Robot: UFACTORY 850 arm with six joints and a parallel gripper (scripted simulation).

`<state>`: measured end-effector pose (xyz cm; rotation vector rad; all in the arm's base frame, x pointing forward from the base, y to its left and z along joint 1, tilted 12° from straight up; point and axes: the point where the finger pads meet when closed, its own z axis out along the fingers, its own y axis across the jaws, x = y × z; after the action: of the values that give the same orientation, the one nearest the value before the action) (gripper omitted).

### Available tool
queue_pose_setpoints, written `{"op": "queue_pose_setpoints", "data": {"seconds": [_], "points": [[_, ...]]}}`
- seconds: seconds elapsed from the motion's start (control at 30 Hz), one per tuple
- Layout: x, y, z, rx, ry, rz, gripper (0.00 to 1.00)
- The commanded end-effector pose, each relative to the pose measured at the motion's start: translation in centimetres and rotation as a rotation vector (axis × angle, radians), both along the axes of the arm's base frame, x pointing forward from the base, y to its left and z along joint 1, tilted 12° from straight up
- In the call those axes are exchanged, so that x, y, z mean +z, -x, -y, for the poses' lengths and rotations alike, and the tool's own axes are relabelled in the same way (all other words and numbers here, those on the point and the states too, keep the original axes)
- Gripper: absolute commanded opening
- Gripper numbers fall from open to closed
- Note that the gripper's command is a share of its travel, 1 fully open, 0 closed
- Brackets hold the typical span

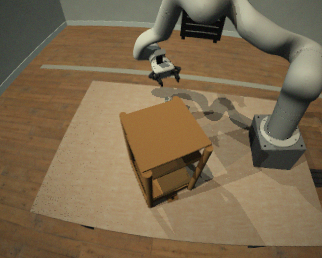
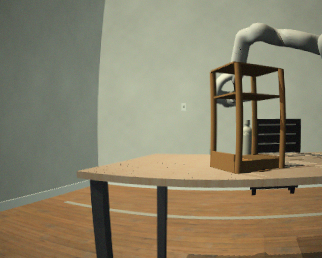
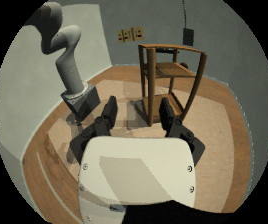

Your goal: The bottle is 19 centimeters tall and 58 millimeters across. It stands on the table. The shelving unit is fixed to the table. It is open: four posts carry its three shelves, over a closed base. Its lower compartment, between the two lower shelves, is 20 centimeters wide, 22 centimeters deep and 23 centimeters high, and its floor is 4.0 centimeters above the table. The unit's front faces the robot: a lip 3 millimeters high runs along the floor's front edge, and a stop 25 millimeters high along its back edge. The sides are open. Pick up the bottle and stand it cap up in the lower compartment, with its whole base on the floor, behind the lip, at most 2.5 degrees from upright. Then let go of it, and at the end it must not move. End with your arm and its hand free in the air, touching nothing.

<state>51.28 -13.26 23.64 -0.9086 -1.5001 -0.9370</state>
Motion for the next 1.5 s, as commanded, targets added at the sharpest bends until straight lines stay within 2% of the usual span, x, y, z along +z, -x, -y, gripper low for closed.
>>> {"op": "queue_pose_setpoints", "data": {"seconds": [0.0, 0.6, 1.47], "points": [[0.06, -0.04, 0.02, 0.031, -0.007, 0.027, 0.82], [0.01, -0.07, 0.02, 0.099, -0.024, 0.08, 0.82], [0.0, -0.08, 0.03, 0.119, -0.029, 0.095, 0.82]]}}
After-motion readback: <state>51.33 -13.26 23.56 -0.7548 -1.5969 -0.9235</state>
